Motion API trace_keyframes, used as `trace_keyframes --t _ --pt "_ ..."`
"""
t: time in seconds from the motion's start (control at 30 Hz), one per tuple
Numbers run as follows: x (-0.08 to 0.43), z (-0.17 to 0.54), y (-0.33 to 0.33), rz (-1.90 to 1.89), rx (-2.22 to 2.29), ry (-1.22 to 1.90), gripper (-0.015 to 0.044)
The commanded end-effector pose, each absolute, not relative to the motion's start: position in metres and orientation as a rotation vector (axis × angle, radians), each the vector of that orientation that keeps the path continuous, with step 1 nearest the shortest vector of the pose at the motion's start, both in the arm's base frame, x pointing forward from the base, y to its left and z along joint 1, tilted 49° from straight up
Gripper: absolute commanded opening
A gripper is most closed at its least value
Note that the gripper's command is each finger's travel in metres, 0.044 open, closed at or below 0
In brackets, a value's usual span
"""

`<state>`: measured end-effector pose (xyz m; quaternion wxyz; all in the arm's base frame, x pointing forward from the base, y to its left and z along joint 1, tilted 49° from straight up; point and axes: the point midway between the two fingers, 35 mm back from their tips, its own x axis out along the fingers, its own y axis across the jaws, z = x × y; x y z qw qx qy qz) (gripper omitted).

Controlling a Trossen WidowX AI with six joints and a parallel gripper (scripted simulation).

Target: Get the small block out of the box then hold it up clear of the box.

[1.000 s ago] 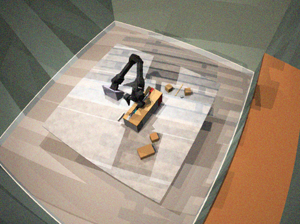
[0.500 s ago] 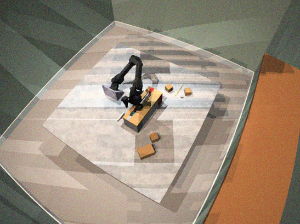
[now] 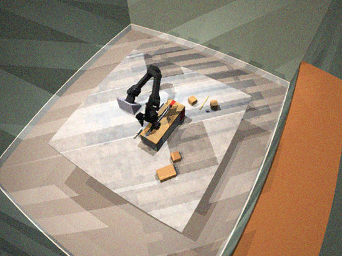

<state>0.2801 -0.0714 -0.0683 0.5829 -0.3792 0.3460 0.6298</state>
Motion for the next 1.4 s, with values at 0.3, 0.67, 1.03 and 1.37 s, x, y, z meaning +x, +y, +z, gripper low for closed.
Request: trace_keyframes --t 0.3,0.67,1.03,1.37 --pt "0.284 -0.054 -0.106 1.473 -0.886 0.813 0.0400" --pt "0.285 -0.037 -0.125 1.445 -0.867 0.824 0.0374" --pt "0.274 -0.043 -0.146 0.773 0.070 1.311 0.0285" --pt "0.266 -0.052 -0.155 0.214 0.837 1.498 0.0285"
